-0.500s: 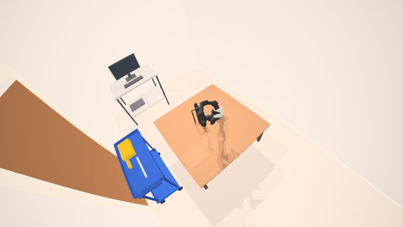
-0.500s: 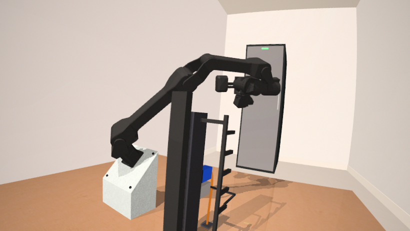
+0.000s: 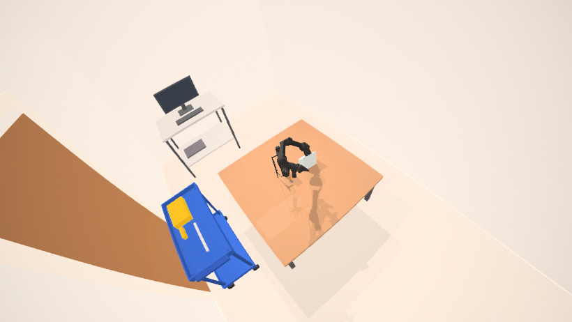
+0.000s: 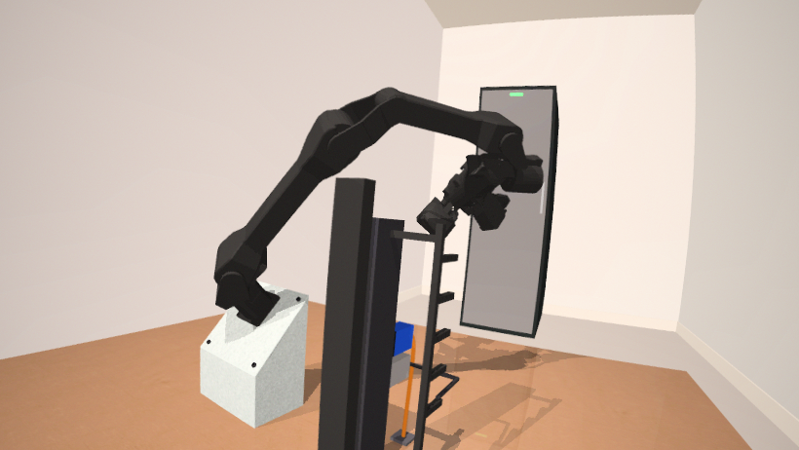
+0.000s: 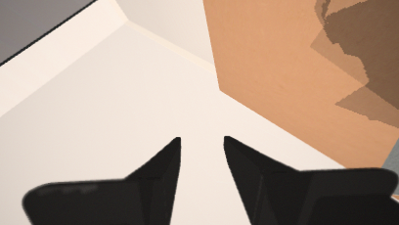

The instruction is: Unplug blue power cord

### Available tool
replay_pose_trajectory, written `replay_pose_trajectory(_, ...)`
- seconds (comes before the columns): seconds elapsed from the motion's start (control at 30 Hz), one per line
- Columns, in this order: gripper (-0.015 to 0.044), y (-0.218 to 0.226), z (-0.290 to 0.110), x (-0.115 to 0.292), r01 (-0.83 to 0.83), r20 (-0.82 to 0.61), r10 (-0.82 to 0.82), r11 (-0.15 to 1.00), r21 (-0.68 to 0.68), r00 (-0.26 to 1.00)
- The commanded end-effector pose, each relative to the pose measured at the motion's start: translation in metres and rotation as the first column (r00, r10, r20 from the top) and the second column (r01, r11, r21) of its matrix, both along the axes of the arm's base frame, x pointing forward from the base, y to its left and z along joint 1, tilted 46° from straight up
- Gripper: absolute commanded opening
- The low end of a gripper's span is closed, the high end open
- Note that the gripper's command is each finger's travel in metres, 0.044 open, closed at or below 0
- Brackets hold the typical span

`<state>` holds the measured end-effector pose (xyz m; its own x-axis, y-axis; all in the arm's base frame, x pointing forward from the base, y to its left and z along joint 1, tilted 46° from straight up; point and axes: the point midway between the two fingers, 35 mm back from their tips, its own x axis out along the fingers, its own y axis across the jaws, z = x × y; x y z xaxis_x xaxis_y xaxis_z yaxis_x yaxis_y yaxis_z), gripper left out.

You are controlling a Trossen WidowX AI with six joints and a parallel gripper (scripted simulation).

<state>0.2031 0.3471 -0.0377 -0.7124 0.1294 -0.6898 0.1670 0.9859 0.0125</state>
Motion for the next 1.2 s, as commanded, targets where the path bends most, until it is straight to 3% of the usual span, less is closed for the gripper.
replay_pose_trajectory(0.0,0.0160,-0.079,-0.006,0.023,-0.528,0.244,0.513,0.849,-0.006,0.823)
replay_pose_trajectory(0.13,0.0160,-0.115,-0.003,0.034,-0.727,0.275,0.710,0.685,-0.053,0.649)
replay_pose_trajectory(0.3,0.0160,-0.160,0.006,0.048,-0.910,0.239,0.898,0.401,-0.106,0.368)
replay_pose_trajectory(0.6,0.0160,-0.237,0.037,0.070,-0.981,0.011,0.982,-0.187,-0.051,-0.187)
replay_pose_trajectory(1.17,0.0160,-0.239,0.039,0.071,-0.979,0.004,0.980,-0.200,-0.046,-0.201)
